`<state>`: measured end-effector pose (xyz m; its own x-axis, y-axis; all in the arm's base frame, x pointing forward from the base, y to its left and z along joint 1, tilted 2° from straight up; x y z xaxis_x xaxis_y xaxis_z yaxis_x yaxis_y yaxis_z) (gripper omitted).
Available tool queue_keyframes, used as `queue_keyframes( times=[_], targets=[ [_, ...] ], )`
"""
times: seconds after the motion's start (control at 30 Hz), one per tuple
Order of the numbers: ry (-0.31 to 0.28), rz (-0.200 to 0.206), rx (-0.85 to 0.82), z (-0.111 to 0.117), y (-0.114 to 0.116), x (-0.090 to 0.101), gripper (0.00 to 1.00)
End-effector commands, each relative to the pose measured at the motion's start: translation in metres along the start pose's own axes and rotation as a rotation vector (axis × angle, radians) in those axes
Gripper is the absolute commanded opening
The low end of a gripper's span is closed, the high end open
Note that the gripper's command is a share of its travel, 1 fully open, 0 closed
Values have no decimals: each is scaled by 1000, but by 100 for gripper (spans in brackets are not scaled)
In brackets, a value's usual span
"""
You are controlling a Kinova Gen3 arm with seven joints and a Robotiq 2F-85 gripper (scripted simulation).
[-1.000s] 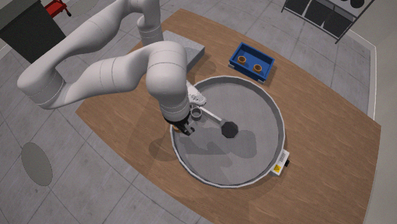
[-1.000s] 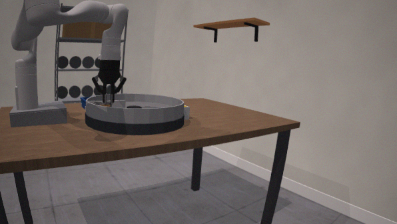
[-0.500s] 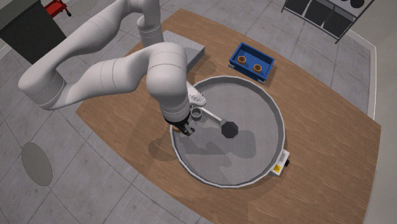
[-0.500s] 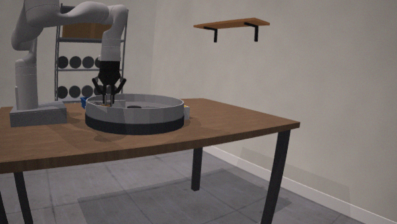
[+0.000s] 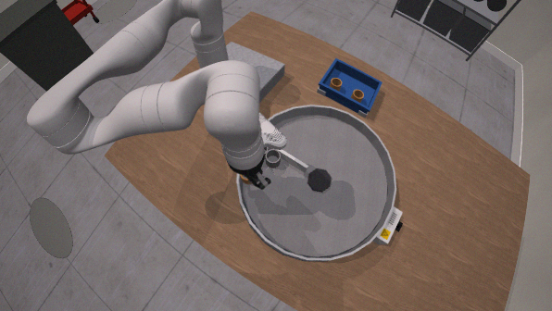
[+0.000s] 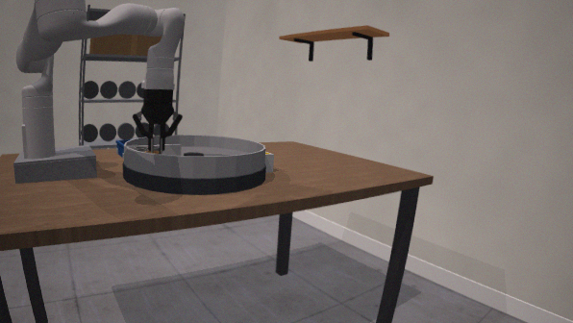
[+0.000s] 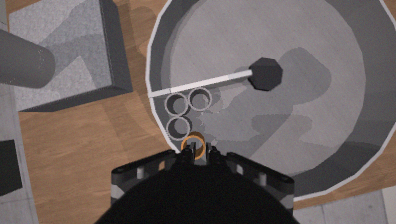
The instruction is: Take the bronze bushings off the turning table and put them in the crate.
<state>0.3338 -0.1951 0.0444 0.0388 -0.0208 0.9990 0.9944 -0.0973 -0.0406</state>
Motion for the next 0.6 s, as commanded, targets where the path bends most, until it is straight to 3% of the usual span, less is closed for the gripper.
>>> queue_keyframes(
  times=[0.0,0.57],
  targets=[
    [-1,-2,-2,0,0,-4,18],
    [-2,-4,-7,1,1,-8,18]
  ],
)
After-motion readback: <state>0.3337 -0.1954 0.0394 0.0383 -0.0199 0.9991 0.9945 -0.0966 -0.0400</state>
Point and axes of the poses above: the point where the finger pads meet when closed, its own x axis back along the fingers, its own y axis across the jaws, z = x × y, the point moved 1 cm from there along x, back along the fingers, and after that the axes turned 3 degrees about x, right-handed, at the moved point
